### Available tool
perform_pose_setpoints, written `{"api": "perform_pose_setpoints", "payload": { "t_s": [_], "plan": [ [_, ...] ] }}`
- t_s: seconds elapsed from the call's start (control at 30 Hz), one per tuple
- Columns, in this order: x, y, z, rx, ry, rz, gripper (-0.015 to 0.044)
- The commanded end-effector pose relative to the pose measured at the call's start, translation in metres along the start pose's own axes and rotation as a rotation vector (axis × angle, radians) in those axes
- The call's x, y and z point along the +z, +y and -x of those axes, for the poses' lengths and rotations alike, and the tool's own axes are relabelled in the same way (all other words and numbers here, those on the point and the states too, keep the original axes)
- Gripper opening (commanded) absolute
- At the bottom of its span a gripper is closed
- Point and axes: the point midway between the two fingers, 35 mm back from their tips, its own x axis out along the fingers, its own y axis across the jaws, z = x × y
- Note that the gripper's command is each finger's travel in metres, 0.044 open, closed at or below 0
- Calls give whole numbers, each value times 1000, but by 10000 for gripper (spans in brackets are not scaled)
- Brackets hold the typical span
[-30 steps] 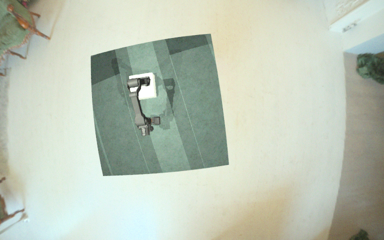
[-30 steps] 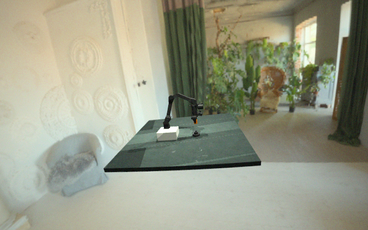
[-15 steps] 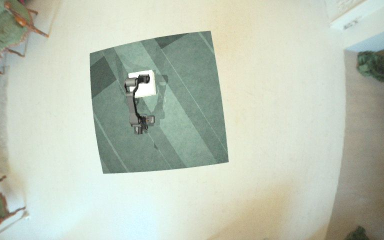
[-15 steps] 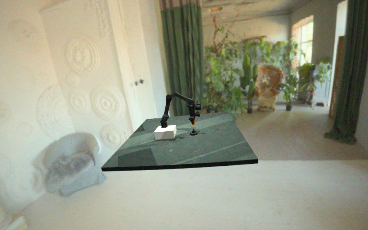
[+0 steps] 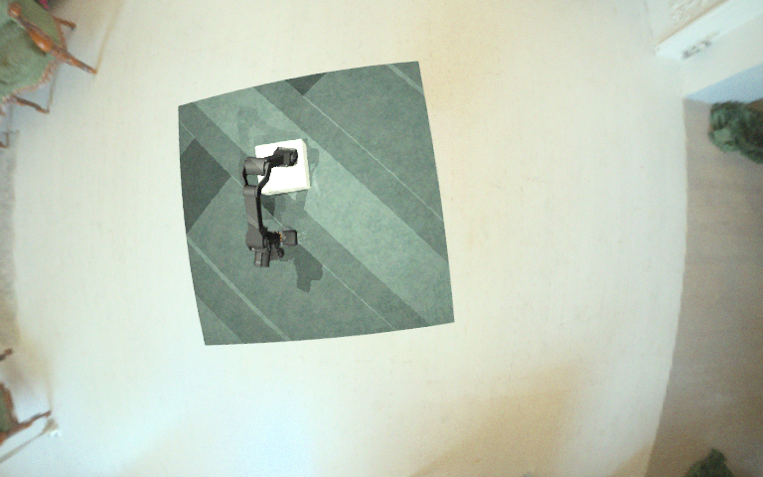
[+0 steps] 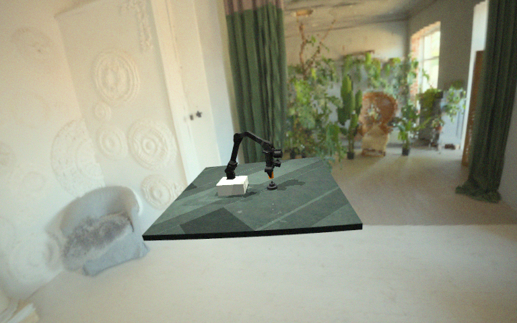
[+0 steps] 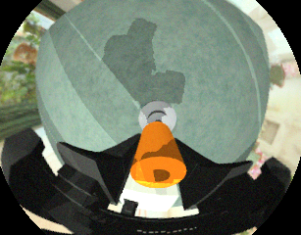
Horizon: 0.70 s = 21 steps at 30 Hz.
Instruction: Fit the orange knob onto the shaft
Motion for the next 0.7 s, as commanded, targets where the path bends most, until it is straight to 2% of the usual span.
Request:
{"api": "perform_pose_setpoints", "payload": {
  "t_s": [0.0,0.27,0.67],
  "plan": [
    [0,-5,-3,5,-4,10,0],
    [0,-5,-27,5,-4,10,0],
    [3,-4,-23,5,-4,3,0]
  ]
}}
